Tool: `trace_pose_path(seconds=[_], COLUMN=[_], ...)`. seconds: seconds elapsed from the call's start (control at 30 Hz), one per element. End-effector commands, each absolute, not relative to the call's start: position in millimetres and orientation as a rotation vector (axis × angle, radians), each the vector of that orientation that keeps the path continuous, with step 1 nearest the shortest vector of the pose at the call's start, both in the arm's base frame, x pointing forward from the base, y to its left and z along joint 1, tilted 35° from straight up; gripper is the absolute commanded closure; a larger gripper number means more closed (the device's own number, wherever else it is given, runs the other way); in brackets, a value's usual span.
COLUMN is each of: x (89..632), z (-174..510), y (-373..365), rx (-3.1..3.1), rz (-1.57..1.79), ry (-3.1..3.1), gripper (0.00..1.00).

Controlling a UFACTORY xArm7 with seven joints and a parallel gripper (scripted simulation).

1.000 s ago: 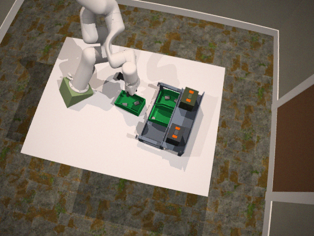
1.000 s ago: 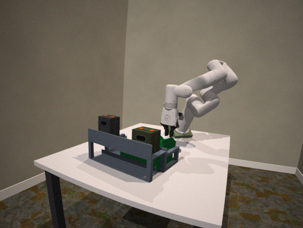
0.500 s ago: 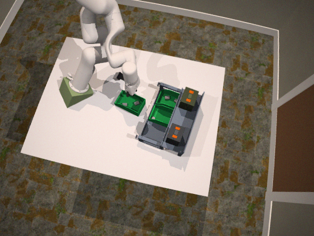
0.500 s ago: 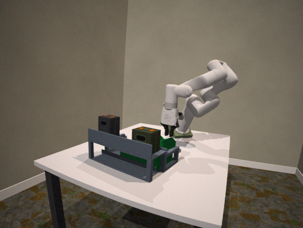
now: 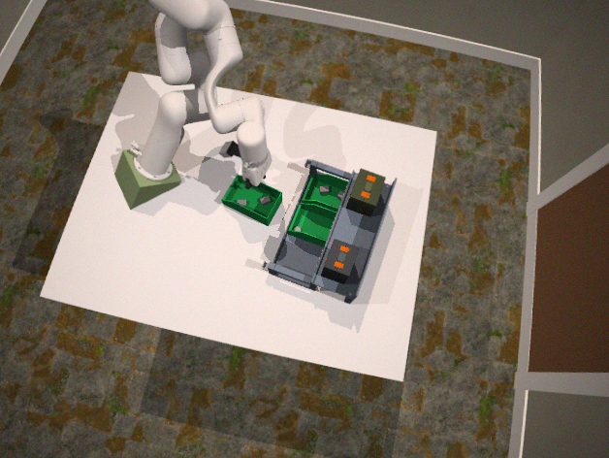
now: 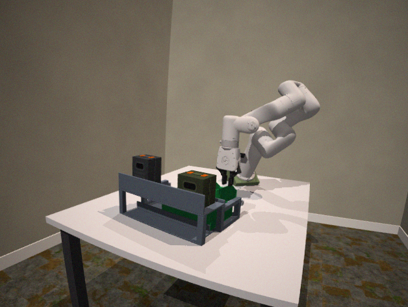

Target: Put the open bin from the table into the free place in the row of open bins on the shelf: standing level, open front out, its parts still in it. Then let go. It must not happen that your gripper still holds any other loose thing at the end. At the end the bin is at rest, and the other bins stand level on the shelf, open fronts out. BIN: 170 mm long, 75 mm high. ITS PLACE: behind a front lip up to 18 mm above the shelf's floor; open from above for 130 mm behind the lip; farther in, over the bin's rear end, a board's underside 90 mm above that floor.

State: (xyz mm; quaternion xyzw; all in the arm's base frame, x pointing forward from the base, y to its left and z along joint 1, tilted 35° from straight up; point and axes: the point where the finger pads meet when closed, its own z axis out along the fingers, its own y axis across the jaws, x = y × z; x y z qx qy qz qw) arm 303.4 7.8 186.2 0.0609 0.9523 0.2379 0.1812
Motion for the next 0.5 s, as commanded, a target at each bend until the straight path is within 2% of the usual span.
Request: trace_pose_path(seconds=[0.0, 0.47], x=[305.2, 308.9], z=[186.2, 178.1], y=[7.8, 12.0], rx=[0.172, 0.172], rz=[0.67, 0.67], ry=[2.685, 2.685], gripper=[0.72, 0.72])
